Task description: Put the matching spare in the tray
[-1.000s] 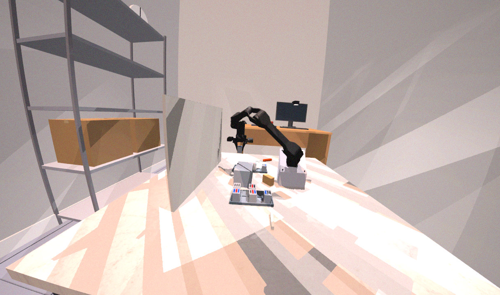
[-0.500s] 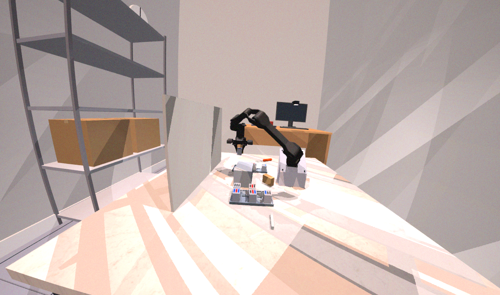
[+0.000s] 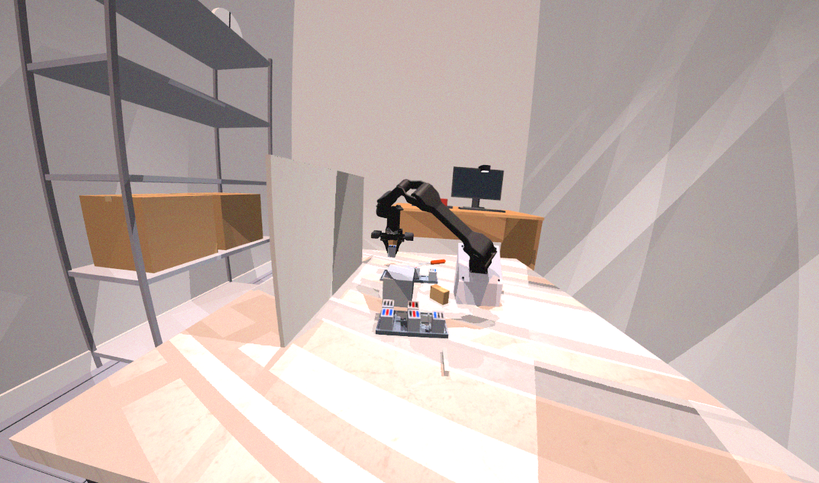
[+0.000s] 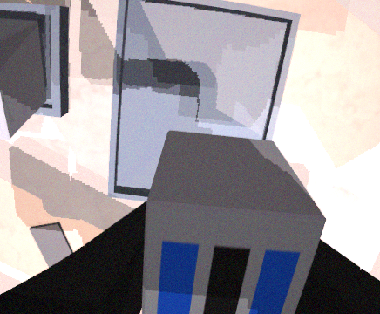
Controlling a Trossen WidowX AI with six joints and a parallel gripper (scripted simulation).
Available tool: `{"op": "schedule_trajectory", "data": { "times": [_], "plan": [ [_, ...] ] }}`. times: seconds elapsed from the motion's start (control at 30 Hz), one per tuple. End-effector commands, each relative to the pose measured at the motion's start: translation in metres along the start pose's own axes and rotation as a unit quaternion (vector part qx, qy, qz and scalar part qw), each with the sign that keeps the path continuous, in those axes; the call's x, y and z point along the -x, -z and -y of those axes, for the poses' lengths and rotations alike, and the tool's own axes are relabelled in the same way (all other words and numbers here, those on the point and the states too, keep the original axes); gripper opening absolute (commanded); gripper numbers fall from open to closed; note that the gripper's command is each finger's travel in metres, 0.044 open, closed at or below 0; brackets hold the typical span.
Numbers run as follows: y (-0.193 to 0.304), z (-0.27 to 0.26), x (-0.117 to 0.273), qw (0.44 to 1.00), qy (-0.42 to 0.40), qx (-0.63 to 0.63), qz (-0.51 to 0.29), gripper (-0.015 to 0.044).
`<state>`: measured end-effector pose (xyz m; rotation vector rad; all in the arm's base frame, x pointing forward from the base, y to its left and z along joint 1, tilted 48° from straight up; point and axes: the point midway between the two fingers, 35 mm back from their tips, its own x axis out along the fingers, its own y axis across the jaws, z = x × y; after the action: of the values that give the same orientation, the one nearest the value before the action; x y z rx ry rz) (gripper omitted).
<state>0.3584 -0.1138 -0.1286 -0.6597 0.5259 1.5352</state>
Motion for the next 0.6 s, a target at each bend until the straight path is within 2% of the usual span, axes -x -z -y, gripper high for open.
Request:
{"op": "schedule_trajectory", "data": {
  "times": [0.0, 0.57],
  "plan": [
    [-0.001, -0.001, -0.006, 1.0, 0.0, -0.004, 0.002, 0.0],
    [-0.001, -0.001, -0.023, 1.0, 0.0, -0.004, 0.003, 0.0]
  ]
}}
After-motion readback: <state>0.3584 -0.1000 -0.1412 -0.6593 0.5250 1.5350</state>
